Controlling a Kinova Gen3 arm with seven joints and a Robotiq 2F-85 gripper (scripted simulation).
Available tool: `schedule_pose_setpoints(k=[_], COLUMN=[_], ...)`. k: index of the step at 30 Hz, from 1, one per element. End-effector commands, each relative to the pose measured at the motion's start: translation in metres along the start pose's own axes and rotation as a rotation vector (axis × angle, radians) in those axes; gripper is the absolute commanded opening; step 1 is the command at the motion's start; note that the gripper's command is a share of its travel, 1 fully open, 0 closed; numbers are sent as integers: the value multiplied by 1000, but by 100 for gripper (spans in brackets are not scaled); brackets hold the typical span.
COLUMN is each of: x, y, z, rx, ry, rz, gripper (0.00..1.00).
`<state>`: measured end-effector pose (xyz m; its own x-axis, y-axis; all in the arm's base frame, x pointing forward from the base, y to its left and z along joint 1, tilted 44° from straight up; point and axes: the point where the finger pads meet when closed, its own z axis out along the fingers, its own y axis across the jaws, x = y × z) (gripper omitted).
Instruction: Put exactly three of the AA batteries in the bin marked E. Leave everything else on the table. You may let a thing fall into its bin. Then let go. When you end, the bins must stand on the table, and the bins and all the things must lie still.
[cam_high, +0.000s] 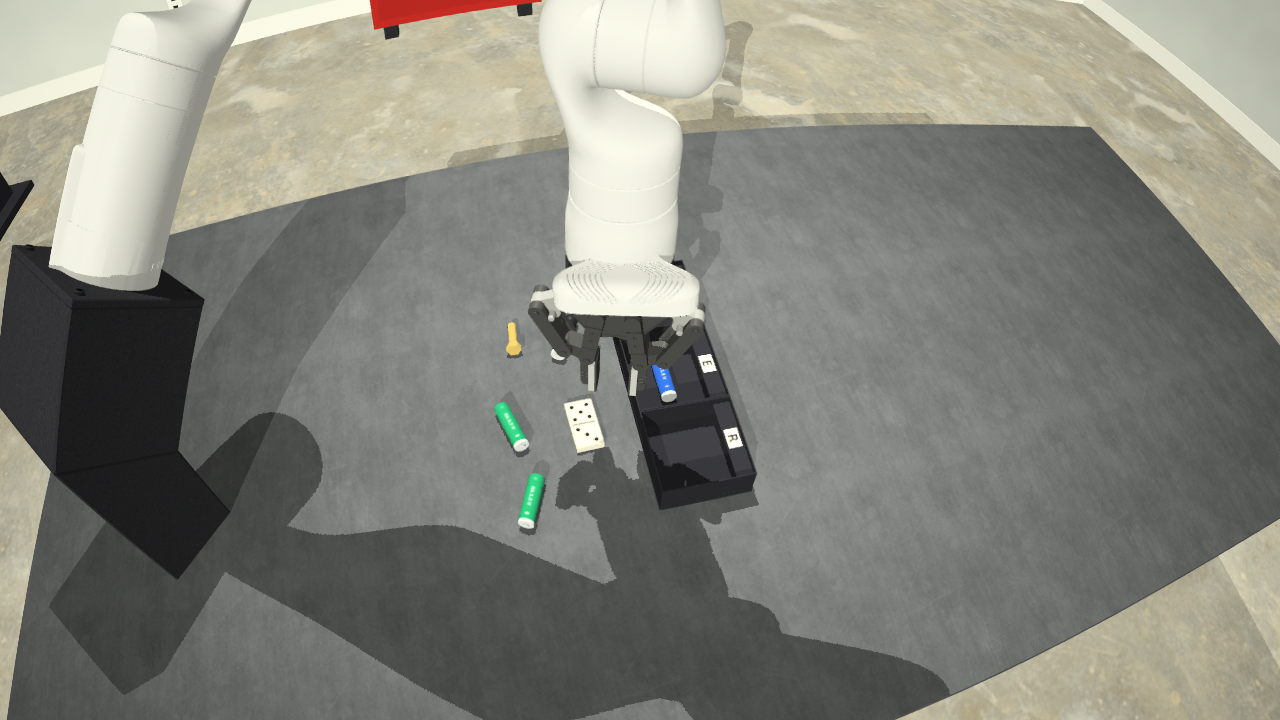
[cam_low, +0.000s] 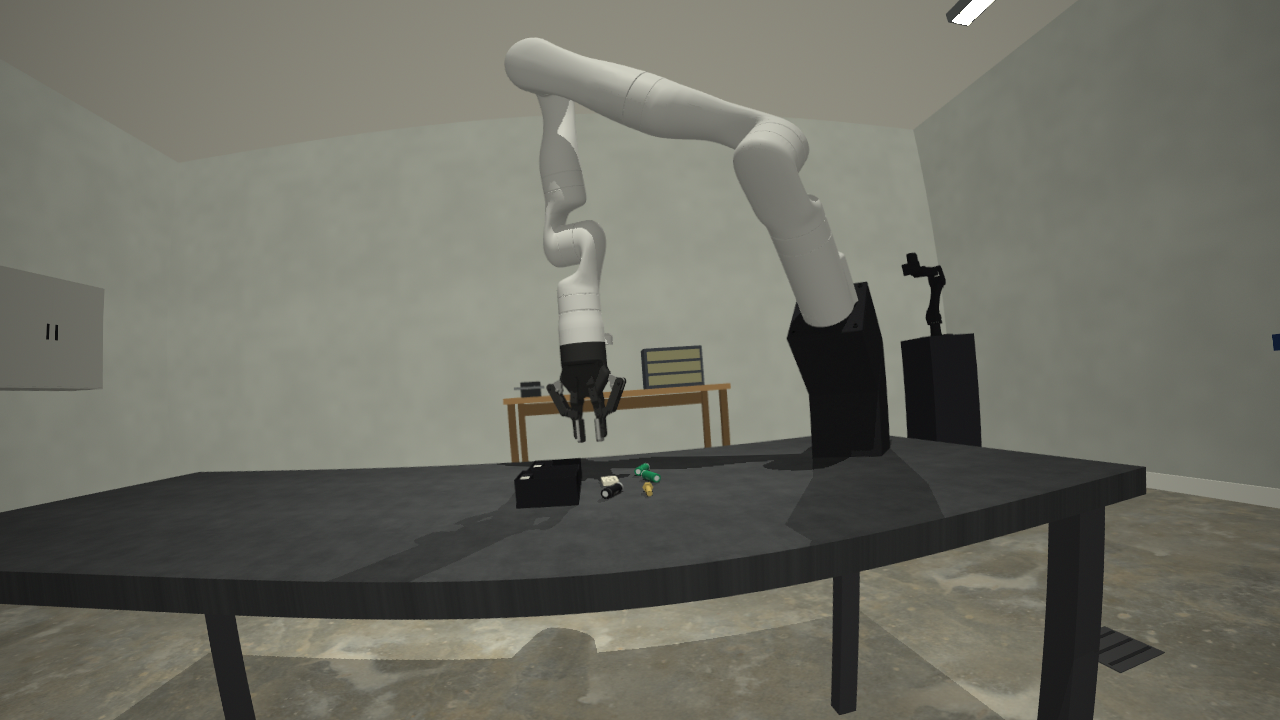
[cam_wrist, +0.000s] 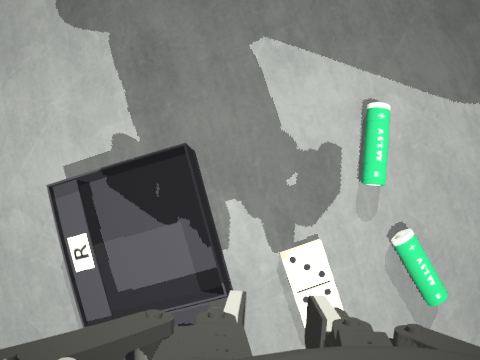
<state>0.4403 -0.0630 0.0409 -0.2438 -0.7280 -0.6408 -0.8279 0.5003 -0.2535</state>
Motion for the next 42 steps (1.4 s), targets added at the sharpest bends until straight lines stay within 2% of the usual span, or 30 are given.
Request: schedule_pose_setpoints(k=[1,3,13,42], x=[29,29,93,88], y=[20,20,65,61], z=[-2,-2,-7,-7], rx=[16,16,22,19], ry=[-6,-6,-11,-8], rz=[49,49,53,48], gripper=[29,29,29,29])
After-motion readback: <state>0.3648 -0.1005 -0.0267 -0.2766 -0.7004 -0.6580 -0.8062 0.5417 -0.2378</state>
